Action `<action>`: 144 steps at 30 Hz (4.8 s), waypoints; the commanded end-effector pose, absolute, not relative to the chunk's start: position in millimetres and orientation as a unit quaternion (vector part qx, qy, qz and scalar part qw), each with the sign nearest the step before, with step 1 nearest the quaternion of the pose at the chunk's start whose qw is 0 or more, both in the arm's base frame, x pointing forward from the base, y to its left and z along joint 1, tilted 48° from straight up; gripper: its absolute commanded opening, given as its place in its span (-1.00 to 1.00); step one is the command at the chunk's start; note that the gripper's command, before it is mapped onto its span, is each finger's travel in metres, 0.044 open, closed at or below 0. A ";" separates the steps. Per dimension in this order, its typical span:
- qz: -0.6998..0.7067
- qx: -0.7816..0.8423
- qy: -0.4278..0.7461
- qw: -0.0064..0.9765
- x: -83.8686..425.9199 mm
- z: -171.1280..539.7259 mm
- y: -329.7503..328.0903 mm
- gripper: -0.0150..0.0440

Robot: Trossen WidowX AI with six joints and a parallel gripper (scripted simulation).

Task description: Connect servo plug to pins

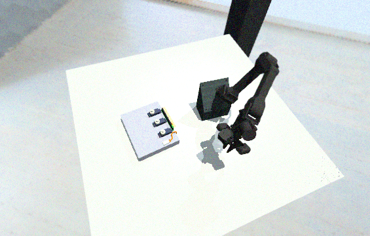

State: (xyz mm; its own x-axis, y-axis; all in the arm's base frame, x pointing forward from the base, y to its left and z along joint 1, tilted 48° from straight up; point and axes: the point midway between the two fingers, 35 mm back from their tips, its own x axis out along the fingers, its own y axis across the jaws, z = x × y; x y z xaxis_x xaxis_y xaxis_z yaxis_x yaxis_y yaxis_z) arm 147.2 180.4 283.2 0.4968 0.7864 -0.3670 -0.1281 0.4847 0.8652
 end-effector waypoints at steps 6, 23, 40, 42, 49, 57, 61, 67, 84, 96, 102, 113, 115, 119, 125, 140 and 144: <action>0.289 0.379 0.334 0.813 178.7 286.2 170.6 -0.10; 0.243 0.296 0.200 0.902 235.3 299.2 137.3 -0.10; 0.161 0.186 0.082 0.966 280.0 312.2 87.5 -0.10; 0.150 0.171 0.070 0.971 284.2 313.7 80.8 -0.10; 0.106 0.119 0.031 0.987 297.0 318.8 56.3 -0.10; 0.049 0.054 -0.007 0.997 308.1 324.5 25.9 -0.10; 0.017 0.019 -0.025 0.999 312.3 327.5 9.1 -0.10; 0.013 -0.002 -0.007 1.000 322.4 321.5 3.7 -0.10; 0.143 0.024 0.241 0.960 379.0 236.2 37.0 -0.10; 0.224 0.089 0.398 0.885 393.4 176.2 58.5 -0.10; 0.258 0.134 0.466 0.836 395.0 150.1 68.3 -0.10; 0.303 0.234 0.569 0.727 394.0 110.6 84.1 -0.10; 0.307 0.248 0.579 0.713 393.8 106.7 85.8 -0.10; 0.307 0.249 0.581 0.712 394.5 103.2 89.1 -0.10; 0.307 0.250 0.580 0.712 397.1 89.5 104.3 -0.10; 0.308 0.250 0.580 0.712 399.1 79.6 115.2 -0.10; 0.308 0.250 0.580 0.712 399.1 79.6 115.2 -0.39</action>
State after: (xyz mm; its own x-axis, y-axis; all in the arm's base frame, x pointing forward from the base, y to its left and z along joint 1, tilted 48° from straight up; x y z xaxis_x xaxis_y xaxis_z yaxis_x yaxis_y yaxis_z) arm 400.1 115.3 81.7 0.1395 0.7291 -0.6700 -0.1562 0.6844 0.7122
